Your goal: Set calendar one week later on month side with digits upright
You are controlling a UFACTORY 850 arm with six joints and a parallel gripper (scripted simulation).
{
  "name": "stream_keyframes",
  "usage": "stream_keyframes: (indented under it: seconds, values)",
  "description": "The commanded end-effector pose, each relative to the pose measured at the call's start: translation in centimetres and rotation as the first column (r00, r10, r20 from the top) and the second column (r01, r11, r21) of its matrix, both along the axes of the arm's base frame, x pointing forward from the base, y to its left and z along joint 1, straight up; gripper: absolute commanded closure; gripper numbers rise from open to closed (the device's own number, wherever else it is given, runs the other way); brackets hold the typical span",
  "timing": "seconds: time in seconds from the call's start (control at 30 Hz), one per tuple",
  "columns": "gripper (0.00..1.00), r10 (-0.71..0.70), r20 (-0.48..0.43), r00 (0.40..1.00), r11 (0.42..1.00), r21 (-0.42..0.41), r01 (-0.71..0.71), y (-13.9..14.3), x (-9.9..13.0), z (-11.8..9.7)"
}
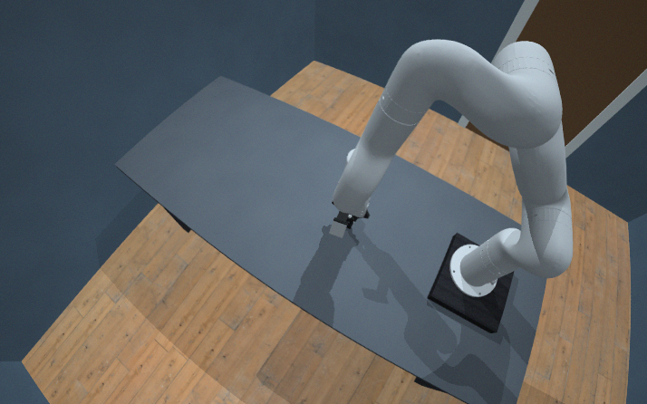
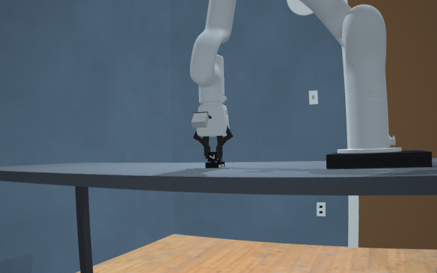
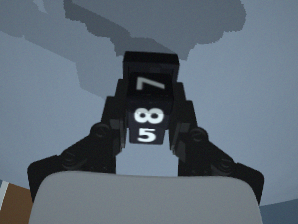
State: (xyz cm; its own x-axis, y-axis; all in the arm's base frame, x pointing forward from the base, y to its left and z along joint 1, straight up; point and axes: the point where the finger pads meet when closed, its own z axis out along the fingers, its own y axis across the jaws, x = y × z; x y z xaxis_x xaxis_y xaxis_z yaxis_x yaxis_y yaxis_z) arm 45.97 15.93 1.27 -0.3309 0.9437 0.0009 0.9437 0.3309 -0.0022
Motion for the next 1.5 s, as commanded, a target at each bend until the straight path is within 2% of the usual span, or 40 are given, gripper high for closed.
stream_keyframes:
  seconds: [0.0, 1.47]
  values:
    - [0.73, 0.000, 0.002, 1.000, 1.000, 0.001, 0.000, 0.03, 0.08, 0.04]
    - [0.73, 0.000, 0.002, 1.000, 1.000, 0.001, 0.000, 0.03, 0.08, -0.78]
